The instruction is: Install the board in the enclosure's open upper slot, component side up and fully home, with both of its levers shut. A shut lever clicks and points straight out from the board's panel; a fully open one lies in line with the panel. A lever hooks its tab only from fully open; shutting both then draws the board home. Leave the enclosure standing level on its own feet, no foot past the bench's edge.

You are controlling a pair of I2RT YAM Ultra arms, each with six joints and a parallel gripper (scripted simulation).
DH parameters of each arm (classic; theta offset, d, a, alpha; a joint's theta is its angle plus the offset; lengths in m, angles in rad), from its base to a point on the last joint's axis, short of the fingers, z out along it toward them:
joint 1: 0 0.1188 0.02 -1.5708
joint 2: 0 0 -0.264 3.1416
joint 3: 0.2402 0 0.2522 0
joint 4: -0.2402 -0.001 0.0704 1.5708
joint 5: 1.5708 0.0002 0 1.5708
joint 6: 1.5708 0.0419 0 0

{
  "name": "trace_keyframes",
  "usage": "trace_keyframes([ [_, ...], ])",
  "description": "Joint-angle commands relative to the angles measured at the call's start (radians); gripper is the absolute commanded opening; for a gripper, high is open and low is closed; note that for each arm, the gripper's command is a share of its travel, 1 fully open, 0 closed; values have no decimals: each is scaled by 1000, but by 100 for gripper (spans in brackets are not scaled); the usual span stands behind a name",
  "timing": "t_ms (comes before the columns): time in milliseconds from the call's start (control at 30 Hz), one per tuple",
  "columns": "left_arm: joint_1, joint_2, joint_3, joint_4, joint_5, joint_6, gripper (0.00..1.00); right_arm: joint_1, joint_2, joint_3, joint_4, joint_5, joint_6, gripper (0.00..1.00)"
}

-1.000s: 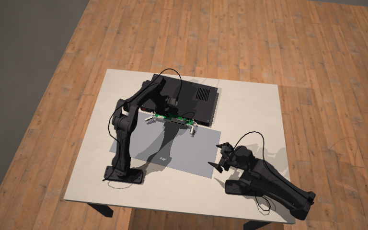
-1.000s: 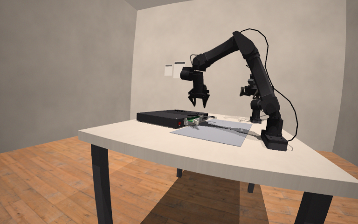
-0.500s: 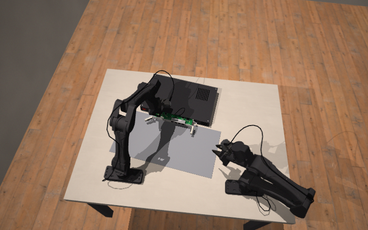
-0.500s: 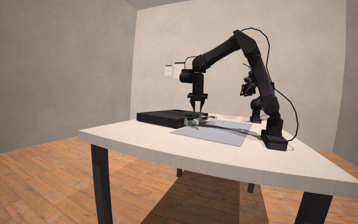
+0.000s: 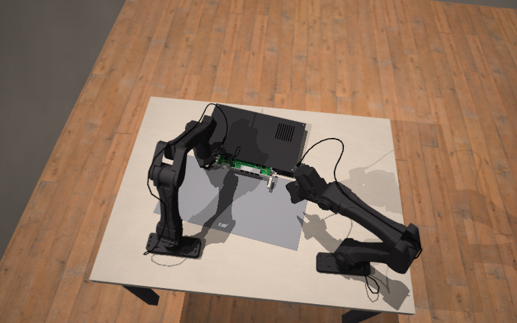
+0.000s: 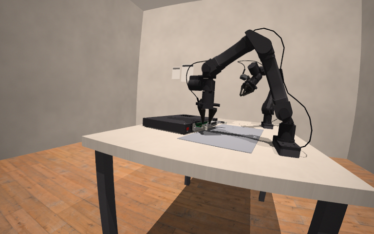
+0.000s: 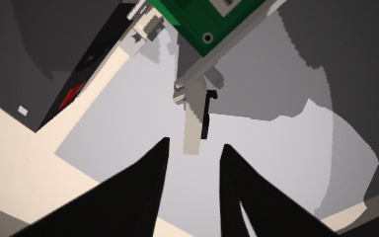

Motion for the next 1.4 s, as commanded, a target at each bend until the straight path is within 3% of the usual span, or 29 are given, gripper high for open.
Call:
trace_keyframes([
  [0,7,-36,-11,0,-25,-36,32,-15,42,54,-47,15,98,32],
  [467,10,-37,-19,0,-23,-36,32,-92,698,504,-265,-102,495,32],
  [567,10,-37,-19,0,-23,-36,32,-97,738,533,-278,-110,516,32],
  [767,10,-37,-19,0,-23,-36,32,-123,952,691,-356,-157,620,32],
  [1033,6,-28,-8,1,-19,-32,32,-139,1085,796,-408,-184,664,32],
  [1367,13,-22,-29,29,-23,-31,32,-139,1082,805,-399,-174,654,32],
])
